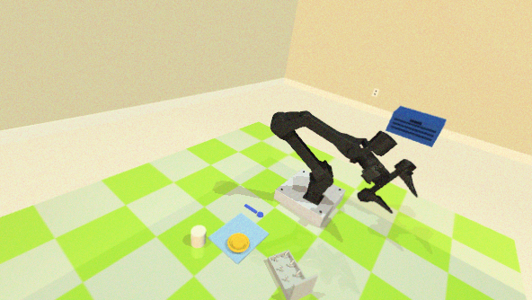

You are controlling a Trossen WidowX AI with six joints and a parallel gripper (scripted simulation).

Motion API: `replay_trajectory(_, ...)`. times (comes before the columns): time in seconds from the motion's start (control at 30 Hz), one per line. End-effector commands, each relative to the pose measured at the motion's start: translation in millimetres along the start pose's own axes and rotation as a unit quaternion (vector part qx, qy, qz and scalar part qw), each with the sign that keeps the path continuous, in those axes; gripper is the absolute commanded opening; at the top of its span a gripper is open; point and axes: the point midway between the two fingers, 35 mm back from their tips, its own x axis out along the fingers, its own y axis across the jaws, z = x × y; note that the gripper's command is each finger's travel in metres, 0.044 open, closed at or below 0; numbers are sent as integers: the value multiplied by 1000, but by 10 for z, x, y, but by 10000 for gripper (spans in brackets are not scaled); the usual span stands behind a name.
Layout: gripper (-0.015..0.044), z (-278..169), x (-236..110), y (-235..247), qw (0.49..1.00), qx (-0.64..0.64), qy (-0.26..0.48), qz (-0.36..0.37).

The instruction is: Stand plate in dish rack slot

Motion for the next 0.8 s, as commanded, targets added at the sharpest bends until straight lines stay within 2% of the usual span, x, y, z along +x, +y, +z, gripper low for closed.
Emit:
replay_trajectory(0.0, 400, 7, 7, 1, 1000, -2, -1, -2)
replay_trajectory(0.4, 400, 554, 420, -28, 981, -128, -54, -134)
replay_trajectory(0.77, 400, 1245, 694, -236, 932, -216, -56, -284)
